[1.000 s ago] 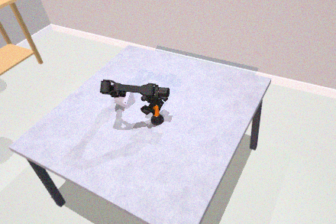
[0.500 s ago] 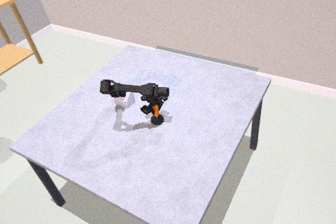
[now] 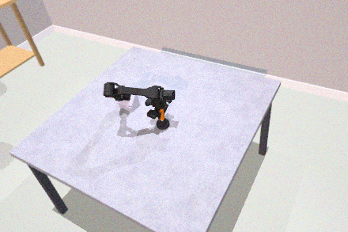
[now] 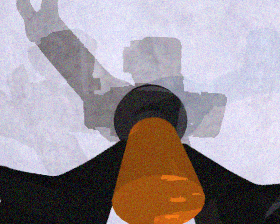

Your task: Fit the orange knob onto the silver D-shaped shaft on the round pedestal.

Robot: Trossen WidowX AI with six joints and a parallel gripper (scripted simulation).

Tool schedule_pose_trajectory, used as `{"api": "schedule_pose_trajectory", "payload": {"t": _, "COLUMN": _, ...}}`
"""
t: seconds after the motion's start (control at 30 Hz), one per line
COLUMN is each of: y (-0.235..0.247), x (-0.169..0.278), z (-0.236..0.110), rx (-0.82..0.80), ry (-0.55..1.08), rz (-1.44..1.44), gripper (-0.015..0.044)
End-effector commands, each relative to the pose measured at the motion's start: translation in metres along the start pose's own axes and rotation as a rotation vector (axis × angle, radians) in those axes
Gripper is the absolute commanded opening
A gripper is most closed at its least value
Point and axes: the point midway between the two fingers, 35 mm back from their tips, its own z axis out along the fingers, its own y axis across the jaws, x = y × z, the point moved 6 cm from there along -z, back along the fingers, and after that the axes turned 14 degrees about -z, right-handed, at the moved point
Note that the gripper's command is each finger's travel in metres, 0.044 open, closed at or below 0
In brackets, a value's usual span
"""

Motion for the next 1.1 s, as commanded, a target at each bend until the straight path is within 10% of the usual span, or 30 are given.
{"api": "schedule_pose_trajectory", "payload": {"t": 0.0, "y": 0.0000, "x": 0.0016, "z": 0.0002, "rx": 0.002, "ry": 0.003, "rz": -0.020, "gripper": 0.0000}}
{"api": "schedule_pose_trajectory", "payload": {"t": 1.07, "y": 0.0007, "x": 0.0010, "z": 0.0029, "rx": 0.002, "ry": 0.003, "rz": -0.034, "gripper": 0.0000}}
